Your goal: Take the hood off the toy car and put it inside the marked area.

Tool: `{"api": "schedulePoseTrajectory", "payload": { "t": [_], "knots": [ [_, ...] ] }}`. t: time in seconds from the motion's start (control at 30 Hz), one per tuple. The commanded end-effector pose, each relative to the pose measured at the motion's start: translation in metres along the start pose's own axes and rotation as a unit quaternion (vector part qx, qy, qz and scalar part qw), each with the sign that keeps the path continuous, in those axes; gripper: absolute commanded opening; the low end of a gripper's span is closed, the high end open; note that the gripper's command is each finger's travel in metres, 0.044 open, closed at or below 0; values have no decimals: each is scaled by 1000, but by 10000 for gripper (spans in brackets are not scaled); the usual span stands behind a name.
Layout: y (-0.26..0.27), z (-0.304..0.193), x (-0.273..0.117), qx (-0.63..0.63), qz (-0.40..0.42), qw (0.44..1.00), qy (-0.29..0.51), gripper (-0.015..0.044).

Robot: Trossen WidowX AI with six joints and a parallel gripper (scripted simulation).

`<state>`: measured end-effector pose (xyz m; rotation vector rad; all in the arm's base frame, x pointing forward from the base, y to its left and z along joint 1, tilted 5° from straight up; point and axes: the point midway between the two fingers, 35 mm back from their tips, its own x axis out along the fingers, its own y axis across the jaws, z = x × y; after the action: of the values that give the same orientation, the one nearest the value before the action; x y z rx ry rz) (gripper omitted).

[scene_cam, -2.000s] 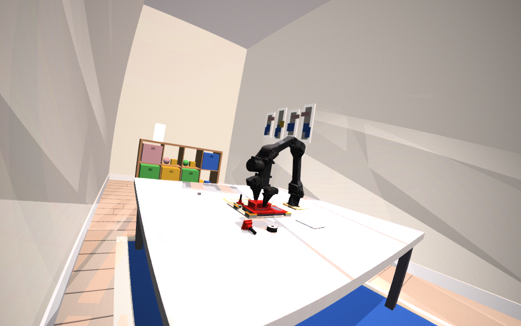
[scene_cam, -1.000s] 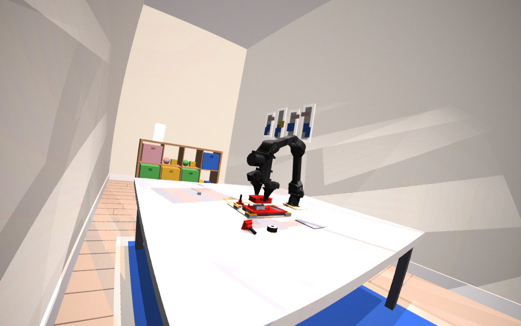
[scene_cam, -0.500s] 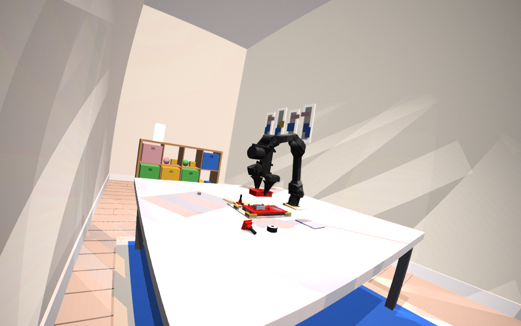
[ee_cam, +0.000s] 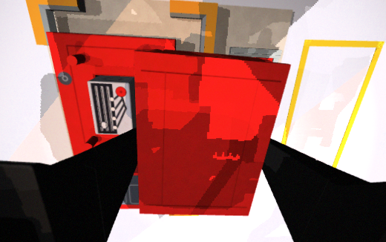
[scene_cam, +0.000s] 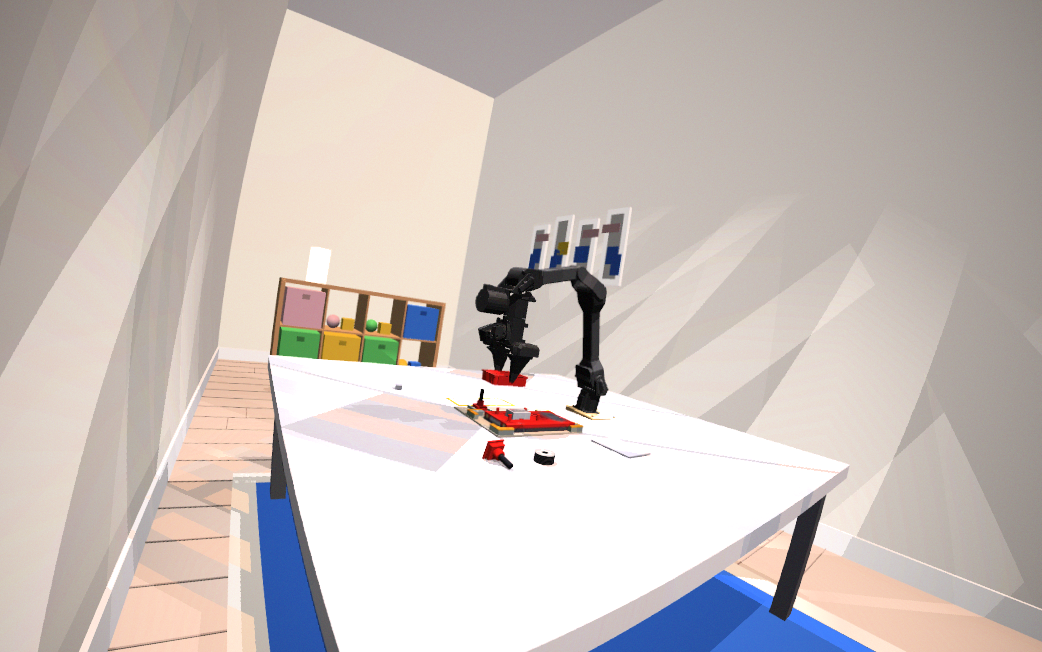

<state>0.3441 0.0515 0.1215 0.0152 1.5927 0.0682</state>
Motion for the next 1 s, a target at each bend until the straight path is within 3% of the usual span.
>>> {"api": "schedulePoseTrajectory", "payload": {
  "t": [0.0,0.97],
  "knots": [
    [-20,0,-2,4,1,1000,-4,0],
    [-152,-26,-4,-15,-3,1000,3,0]
  ]
}}
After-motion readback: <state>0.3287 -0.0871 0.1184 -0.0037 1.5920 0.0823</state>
